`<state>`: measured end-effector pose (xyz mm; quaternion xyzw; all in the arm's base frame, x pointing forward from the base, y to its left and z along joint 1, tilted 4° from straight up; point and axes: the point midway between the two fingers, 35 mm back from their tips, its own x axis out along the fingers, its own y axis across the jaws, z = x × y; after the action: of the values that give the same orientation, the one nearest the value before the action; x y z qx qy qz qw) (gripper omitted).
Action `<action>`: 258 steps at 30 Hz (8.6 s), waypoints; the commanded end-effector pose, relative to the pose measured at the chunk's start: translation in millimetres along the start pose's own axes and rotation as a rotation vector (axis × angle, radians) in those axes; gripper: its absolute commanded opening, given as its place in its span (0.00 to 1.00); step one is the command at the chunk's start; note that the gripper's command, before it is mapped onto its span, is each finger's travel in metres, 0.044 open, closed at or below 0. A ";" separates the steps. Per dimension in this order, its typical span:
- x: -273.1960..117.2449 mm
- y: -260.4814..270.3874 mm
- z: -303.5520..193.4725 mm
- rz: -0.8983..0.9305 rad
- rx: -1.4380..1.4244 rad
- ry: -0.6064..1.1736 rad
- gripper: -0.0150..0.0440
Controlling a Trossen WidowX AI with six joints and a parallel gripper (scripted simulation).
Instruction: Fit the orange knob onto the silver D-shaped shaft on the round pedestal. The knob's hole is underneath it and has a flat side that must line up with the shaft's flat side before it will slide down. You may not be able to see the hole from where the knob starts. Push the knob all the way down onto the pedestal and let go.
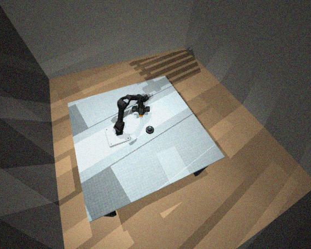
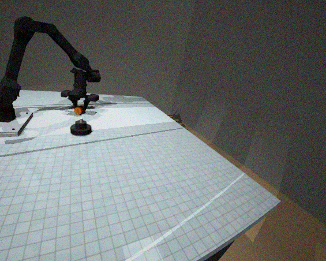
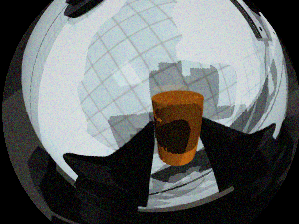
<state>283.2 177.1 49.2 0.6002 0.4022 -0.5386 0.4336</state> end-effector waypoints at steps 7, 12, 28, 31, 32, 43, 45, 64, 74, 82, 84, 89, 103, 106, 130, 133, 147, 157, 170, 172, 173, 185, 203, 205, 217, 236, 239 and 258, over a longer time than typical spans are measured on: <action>-3.3 -0.4 -0.1 -0.004 0.005 0.001 0.56; -14.0 -0.1 -0.2 -0.004 0.005 0.001 0.56; -14.0 -0.1 -0.3 -0.003 -0.313 0.002 0.56; -14.1 -0.1 -0.3 -0.003 -0.390 0.002 0.56; -14.1 -0.1 -0.3 -0.003 -0.396 0.002 0.56; -14.1 -0.1 -0.3 -0.003 -0.578 0.002 0.56; -14.1 -0.1 -0.3 -0.003 -0.645 0.002 0.56; -14.1 -0.1 -0.3 -0.003 -1.045 0.003 0.56; -14.1 -0.1 -0.3 -0.002 -1.382 0.003 0.56; -14.1 0.0 -0.3 -0.002 -1.566 0.004 0.56; -14.1 0.0 -0.3 -0.002 -1.566 0.004 0.56; -14.1 -0.1 -0.3 -0.002 -1.648 0.004 0.56; -14.2 -0.1 -0.3 -0.001 -1.966 0.004 0.56; -14.2 -0.1 -0.3 -0.001 -1.988 0.004 0.56; -14.2 -0.1 -0.3 0.000 -2.572 0.005 0.56; -14.2 -0.1 -0.3 0.001 -2.649 0.005 0.56; -14.1 -0.1 -0.3 0.002 -3.115 0.005 0.56; -6.9 0.0 -0.3 0.002 -3.137 0.005 0.56; -2.3 0.6 -0.7 0.004 -3.131 0.000 0.69; -2.3 0.6 -0.7 0.004 -3.131 0.000 0.69; -2.3 0.6 -0.7 0.004 -3.131 0.000 0.69; -2.3 0.6 -0.7 0.004 -3.131 0.000 0.69; -2.3 0.6 -0.7 0.004 -3.131 0.000 1.00; -4.7 0.8 -0.9 0.004 -3.131 0.000 1.00; -62.1 0.8 -0.6 0.003 -3.131 0.001 1.00; -44.9 0.4 -15.4 0.005 -3.137 0.006 1.00; -43.8 0.4 -15.5 0.005 -3.137 0.005 1.00; -13.0 0.9 -15.9 0.004 -3.137 0.005 1.00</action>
<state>289.0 193.2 72.4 -0.4314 0.5334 0.4026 0.6061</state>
